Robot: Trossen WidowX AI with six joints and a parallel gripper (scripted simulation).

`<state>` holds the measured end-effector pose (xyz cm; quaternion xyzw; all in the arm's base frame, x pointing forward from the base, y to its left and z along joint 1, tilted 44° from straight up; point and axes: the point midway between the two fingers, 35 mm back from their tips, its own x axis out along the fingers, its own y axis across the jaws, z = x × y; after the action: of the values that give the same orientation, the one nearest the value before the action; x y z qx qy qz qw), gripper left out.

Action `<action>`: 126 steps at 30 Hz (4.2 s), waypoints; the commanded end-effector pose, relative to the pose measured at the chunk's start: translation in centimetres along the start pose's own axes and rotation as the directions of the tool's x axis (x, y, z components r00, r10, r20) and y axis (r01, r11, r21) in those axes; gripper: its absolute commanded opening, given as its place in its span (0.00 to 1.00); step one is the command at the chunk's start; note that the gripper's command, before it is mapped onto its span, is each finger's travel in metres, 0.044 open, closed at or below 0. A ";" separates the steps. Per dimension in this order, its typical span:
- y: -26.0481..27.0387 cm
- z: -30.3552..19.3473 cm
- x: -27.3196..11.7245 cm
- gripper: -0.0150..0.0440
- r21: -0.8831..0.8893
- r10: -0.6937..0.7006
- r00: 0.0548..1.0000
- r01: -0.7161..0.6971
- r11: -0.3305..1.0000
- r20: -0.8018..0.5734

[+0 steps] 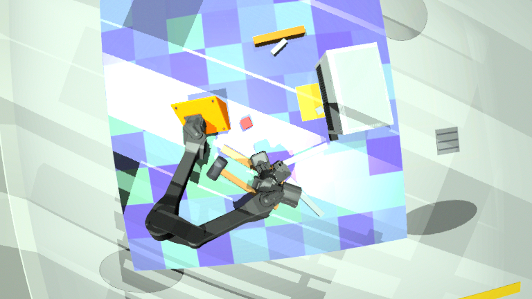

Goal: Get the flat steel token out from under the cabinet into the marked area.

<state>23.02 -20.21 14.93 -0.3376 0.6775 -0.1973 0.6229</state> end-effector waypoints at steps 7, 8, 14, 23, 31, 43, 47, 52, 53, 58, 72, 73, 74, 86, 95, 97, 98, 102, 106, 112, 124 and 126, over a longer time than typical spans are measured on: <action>-0.1 0.3 -0.2 0.25 -0.075 -0.003 1.000 0.004 0.997 0.012; -0.1 0.3 -0.2 0.25 -0.083 -0.003 1.000 0.004 0.997 0.012; -0.1 0.3 -0.2 0.25 -0.130 -0.003 1.000 0.004 0.991 0.012; -0.1 0.3 -0.2 0.25 -0.200 -0.003 1.000 0.005 0.980 0.012; -0.1 0.3 -0.2 0.25 -0.261 -0.003 1.000 0.006 0.965 0.012; 0.1 1.0 -0.2 0.25 -0.297 -0.002 1.000 0.006 0.955 0.012; 0.3 1.4 -0.2 0.25 -0.303 -0.002 1.000 0.005 0.953 0.012; 0.4 1.9 -0.2 0.25 -0.309 -0.001 1.000 0.005 0.951 0.013; 0.5 2.0 -0.2 0.25 -0.310 -0.001 1.000 0.005 0.951 0.013; 0.7 2.6 -0.2 0.25 -0.316 -0.001 1.000 0.005 0.949 0.013; 0.9 3.3 0.3 0.25 -0.324 -0.002 1.000 0.006 0.946 0.013; 0.9 3.3 0.4 0.25 -0.324 -0.002 1.000 0.006 0.946 0.013; 0.9 3.3 0.5 0.25 -0.324 -0.002 1.000 0.006 0.946 0.013; 0.8 3.1 0.6 0.64 -0.319 -0.004 1.000 0.005 0.948 0.005; 0.7 2.9 0.5 0.71 -0.314 -0.002 1.000 0.006 0.949 0.013; 0.7 2.9 0.5 0.71 -0.312 -0.002 1.000 0.006 0.950 0.013; 0.7 2.9 0.5 0.71 -0.313 -0.002 1.000 0.006 0.950 0.013; 0.8 2.9 0.7 0.71 -0.318 -0.002 1.000 0.006 0.948 0.013; 0.7 2.9 0.6 0.53 -0.312 -0.006 1.000 0.009 0.950 0.009; 0.7 2.9 0.6 0.47 -0.312 -0.006 1.000 0.009 0.950 0.009; 0.7 2.9 0.8 0.25 -0.314 -0.004 1.000 0.007 0.949 0.011; 0.7 2.9 0.9 0.25 -0.315 -0.002 1.000 0.006 0.949 0.013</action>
<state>25.67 -19.78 13.54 -0.4361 0.6966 -0.0867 0.5630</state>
